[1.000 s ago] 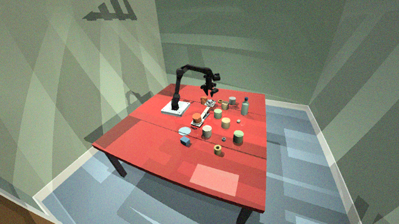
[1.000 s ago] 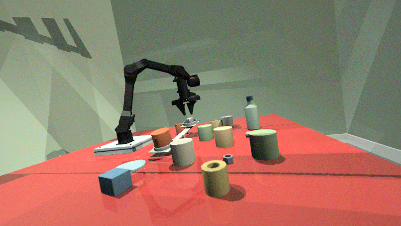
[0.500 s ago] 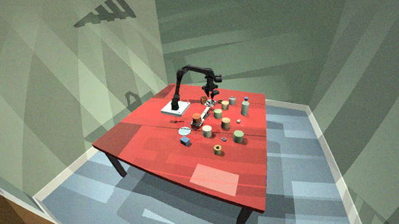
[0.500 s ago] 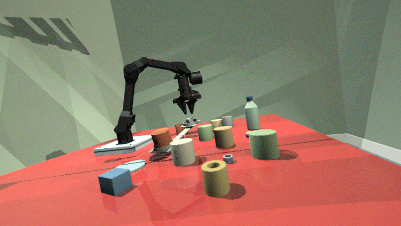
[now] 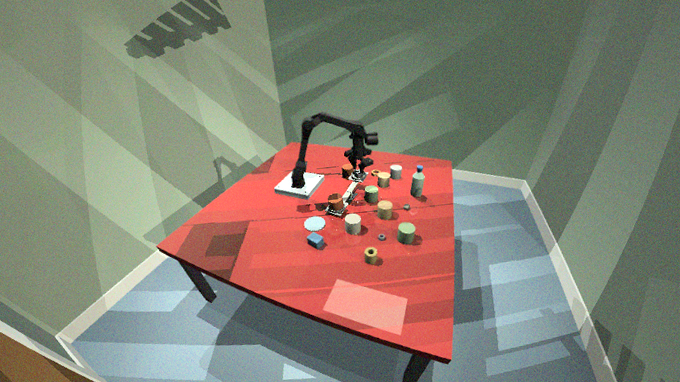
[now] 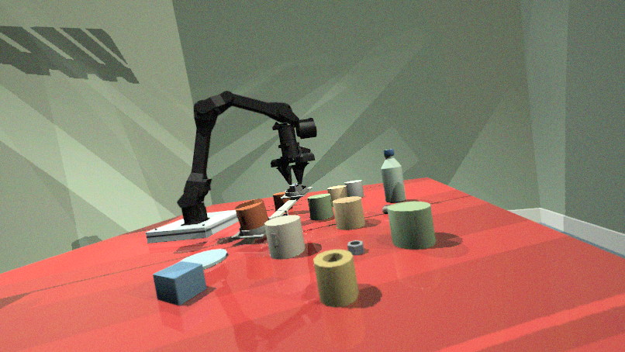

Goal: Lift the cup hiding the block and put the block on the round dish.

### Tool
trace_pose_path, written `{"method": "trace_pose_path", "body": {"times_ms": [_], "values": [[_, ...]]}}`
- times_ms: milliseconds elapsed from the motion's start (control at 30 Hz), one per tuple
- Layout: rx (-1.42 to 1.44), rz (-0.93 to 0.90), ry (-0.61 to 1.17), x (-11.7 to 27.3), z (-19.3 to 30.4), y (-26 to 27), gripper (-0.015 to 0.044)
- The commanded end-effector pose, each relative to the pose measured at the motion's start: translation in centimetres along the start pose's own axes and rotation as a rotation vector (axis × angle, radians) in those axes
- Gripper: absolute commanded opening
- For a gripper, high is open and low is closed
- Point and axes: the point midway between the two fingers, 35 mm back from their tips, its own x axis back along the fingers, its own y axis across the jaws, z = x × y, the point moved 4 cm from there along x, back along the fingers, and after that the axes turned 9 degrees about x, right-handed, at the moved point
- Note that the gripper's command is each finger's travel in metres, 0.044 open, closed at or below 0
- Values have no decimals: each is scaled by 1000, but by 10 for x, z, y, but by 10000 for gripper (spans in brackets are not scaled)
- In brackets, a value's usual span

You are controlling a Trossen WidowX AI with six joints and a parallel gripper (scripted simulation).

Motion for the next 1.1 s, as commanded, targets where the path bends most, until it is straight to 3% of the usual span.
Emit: {"method": "trace_pose_path", "body": {"times_ms": [0,367,500,733,867,1067], "values": [[2,2,-1,-6,0,0,260],[2,2,-1,-21,1,0,260],[2,2,-1,-21,1,0,155],[2,2,-1,-21,1,0,108],[2,2,-1,-14,0,-1,3],[2,2,-1,13,-2,-3,0]]}}
